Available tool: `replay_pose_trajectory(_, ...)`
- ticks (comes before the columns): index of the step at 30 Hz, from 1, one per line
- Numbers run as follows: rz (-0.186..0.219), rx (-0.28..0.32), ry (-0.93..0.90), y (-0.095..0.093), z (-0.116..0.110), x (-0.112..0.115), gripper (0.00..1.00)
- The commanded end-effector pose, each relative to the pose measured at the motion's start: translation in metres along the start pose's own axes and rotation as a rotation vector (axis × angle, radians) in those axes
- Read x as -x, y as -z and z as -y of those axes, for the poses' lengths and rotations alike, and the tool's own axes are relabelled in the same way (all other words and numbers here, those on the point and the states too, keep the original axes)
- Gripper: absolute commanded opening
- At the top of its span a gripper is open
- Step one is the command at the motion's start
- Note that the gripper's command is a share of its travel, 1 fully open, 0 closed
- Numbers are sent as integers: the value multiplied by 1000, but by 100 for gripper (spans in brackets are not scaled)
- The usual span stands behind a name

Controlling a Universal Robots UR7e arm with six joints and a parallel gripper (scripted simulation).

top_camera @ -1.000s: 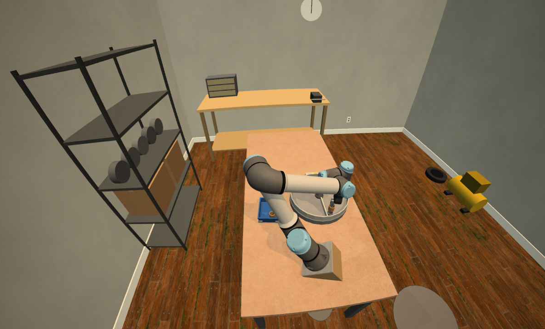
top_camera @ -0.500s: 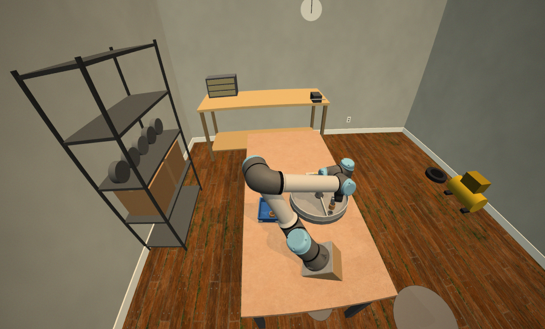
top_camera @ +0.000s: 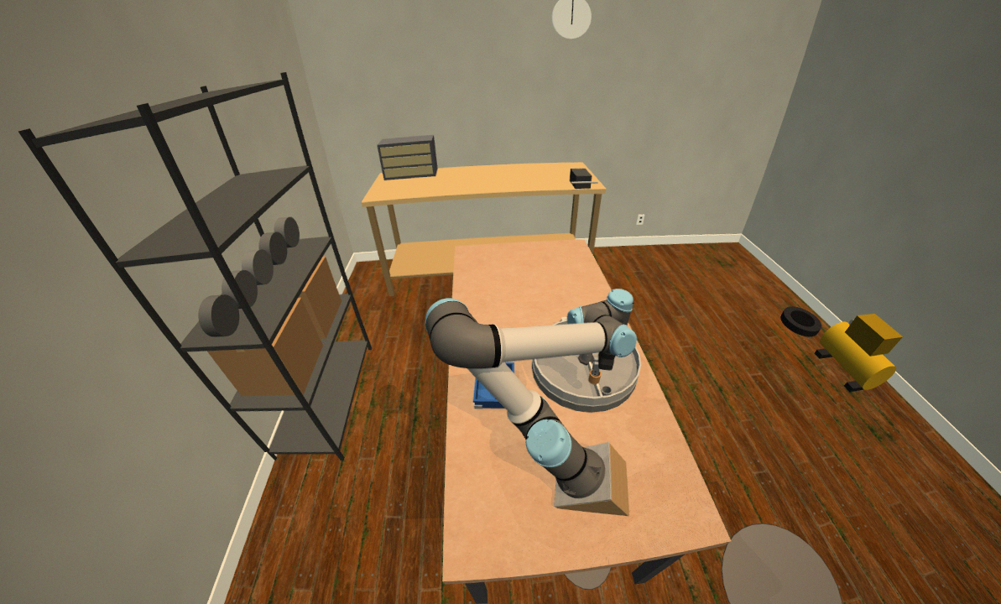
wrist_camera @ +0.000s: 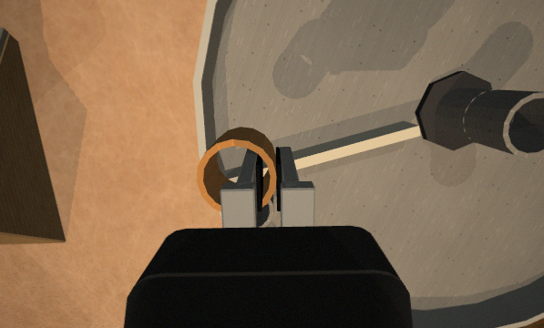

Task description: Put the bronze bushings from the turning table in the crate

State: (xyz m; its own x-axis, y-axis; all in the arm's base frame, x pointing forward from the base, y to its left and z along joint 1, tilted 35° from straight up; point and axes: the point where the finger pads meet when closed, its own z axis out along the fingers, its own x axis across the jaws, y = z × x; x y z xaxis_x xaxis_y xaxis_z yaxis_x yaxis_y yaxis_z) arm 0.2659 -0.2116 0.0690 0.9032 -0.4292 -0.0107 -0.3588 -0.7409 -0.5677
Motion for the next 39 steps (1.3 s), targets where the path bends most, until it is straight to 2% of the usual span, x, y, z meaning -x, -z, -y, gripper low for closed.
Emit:
replay_pose_trajectory(1,-1,2,-1,2,7,0,0)
replay_pose_trajectory(7,-1,2,-1,2,7,0,0)
replay_pose_trajectory(12,-1,2,0,2,66,0,0)
replay_pose_trajectory(24,-1,2,0,2,66,0,0)
replay_pose_trajectory(29,-1,3,1,2,124,1,0)
replay_pose_trajectory(39,-1,3,1,2,124,1,0)
